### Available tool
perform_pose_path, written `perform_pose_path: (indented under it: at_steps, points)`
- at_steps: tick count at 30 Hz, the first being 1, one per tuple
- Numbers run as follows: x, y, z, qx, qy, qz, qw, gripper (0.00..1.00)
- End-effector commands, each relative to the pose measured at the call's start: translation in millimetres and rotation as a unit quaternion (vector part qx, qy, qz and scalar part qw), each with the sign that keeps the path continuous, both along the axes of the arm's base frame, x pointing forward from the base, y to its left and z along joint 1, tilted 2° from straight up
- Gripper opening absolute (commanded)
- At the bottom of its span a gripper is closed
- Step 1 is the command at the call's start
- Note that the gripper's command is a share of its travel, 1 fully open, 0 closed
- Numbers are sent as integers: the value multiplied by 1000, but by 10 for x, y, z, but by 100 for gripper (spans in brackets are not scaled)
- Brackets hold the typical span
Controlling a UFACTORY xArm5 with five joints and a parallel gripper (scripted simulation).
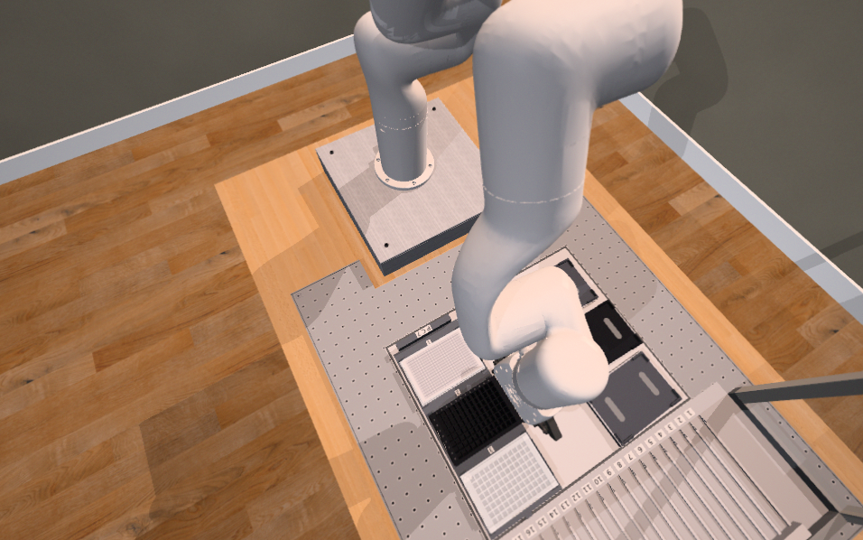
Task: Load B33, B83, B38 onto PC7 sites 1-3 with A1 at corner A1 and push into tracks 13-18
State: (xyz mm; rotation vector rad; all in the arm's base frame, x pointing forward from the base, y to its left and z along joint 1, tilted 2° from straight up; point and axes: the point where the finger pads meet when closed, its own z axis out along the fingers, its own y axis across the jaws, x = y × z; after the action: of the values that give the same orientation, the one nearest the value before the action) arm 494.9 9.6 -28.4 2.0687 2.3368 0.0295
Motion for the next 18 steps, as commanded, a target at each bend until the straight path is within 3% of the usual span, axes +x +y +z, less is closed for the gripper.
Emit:
perform_pose_path:
  at_steps: [1, 18]
  points:
    - [11, 23, 14, 5, -2, 0, 1000, 100]
    - [6, 70, 14, 5, -2, 0, 1000, 100]
